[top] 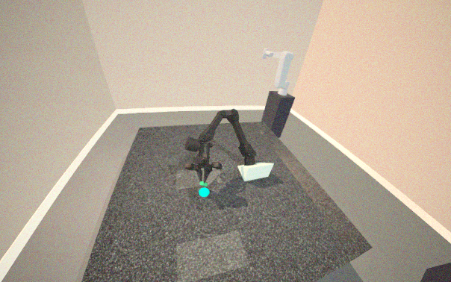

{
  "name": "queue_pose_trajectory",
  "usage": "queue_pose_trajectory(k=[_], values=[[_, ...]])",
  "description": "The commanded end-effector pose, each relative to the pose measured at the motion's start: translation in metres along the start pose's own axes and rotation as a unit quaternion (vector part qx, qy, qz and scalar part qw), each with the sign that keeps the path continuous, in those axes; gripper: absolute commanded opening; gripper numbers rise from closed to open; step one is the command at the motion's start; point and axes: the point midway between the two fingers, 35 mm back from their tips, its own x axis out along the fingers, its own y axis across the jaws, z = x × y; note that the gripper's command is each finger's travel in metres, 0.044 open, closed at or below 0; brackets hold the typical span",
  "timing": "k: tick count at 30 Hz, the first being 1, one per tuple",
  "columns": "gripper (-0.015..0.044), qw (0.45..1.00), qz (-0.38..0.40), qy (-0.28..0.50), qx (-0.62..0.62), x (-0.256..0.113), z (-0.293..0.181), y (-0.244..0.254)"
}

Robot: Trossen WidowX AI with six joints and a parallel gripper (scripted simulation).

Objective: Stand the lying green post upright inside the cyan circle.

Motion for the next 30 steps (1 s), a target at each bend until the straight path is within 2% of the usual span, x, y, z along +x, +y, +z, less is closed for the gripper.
queue_pose_trajectory(k=[1, 30], values=[[0.0023, 1.000, 0.001, -0.014, -0.006, -0.002, -0.002, 0.001], [0.0023, 0.992, -0.017, -0.116, -0.052, -0.017, -0.004, 0.002]])
